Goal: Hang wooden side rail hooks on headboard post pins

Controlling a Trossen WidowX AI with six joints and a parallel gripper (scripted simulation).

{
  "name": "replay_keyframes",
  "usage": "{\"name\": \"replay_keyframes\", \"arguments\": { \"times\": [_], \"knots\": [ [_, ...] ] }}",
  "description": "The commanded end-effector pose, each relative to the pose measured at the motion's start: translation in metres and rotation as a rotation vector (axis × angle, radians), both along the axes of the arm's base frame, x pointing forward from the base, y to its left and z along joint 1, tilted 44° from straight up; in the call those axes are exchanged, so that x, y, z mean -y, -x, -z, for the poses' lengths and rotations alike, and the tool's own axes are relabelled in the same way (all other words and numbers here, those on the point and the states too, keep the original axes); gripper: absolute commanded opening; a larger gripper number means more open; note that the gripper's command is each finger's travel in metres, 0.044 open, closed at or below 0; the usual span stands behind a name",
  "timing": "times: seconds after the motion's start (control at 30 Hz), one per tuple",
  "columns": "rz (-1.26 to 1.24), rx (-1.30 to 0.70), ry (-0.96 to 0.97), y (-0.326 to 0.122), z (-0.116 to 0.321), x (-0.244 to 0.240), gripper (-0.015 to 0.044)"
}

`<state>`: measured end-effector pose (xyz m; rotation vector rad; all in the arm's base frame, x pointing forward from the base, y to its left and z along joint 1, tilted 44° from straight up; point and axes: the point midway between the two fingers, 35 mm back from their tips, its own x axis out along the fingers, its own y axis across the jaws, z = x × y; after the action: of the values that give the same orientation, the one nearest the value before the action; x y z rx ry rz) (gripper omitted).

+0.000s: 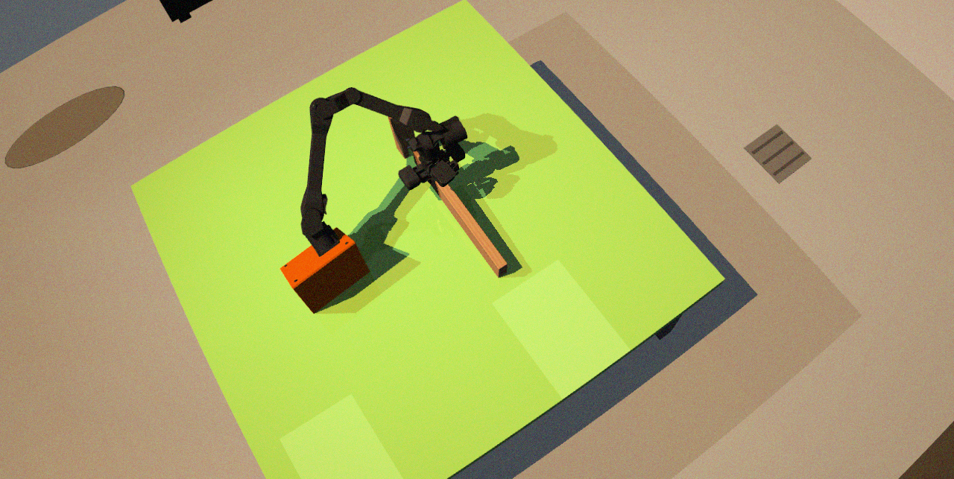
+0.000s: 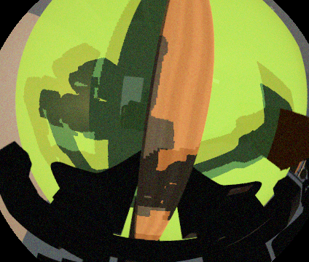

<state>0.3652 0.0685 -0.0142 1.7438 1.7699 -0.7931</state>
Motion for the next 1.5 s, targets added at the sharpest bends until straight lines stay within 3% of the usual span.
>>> {"name": "replay_keyframes", "arguments": {
  "times": [0.0, 1.47],
  "knots": [
    [0.009, 0.004, 0.004, -0.0017, -0.0017, 0.0021, 0.0000],
    [0.009, 0.004, 0.004, -0.0016, -0.0055, -0.0010, 0.0000]
  ]
}}
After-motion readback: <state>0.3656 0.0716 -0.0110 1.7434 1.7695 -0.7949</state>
